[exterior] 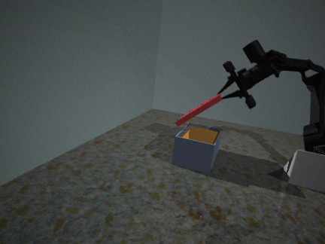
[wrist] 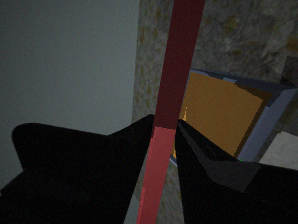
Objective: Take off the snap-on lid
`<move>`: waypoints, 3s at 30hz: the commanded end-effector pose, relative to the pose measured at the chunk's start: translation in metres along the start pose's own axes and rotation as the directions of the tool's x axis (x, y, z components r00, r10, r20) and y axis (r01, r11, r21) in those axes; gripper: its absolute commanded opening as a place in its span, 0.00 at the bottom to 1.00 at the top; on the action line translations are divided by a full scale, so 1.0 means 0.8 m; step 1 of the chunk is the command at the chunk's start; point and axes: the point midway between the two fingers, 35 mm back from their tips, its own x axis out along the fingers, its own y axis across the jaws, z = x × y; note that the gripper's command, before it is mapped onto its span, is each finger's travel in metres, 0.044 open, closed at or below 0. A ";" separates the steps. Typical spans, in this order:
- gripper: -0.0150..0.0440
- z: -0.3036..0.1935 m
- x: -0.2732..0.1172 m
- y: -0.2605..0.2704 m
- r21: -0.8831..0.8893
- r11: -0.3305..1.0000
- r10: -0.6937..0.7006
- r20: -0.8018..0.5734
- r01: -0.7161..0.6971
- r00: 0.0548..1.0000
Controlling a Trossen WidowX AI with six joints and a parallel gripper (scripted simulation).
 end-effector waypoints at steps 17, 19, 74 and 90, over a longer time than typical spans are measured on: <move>0.25 0.051 -0.007 -0.002 0.004 1.000 0.008 -0.005 -0.008 1.000; 0.25 0.056 -0.007 -0.002 0.004 1.000 0.008 -0.005 -0.008 1.000; 0.25 0.194 -0.018 -0.012 0.001 1.000 0.008 -0.003 -0.008 1.000; 0.25 0.234 -0.021 -0.014 0.000 1.000 0.009 -0.002 -0.009 1.000</move>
